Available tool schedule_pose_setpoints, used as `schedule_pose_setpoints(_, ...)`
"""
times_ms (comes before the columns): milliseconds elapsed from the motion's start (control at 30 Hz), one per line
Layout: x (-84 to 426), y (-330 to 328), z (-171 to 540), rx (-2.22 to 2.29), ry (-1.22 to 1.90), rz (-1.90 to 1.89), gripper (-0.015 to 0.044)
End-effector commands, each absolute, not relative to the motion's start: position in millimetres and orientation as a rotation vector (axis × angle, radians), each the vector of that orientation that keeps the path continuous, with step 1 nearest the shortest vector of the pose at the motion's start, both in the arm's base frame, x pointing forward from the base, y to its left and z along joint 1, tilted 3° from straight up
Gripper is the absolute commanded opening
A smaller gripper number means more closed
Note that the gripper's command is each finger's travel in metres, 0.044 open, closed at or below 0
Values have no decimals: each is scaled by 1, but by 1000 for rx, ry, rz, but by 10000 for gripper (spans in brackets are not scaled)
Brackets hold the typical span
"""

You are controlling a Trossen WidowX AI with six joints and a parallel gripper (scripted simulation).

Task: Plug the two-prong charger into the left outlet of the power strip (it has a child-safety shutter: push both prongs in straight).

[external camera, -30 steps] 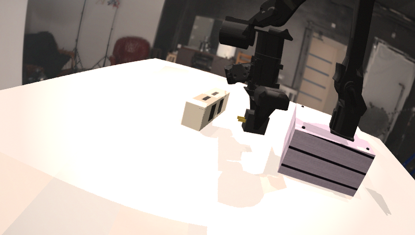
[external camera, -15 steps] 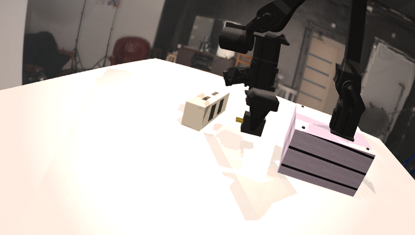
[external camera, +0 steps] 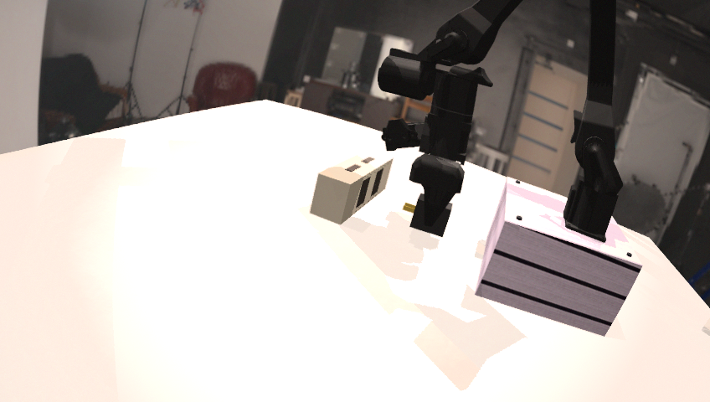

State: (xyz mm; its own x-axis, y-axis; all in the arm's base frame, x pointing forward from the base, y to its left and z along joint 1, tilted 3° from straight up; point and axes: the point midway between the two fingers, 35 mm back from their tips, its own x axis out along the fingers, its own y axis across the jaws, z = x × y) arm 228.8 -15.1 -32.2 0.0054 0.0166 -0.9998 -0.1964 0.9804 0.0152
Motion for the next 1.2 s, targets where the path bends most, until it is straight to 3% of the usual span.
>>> schedule_pose_setpoints(0, 232, -17, -34, -116, 1555, 153, 0)
schedule_pose_setpoints(1167, 273, -21, -33, -76, 1553, 118, 0)
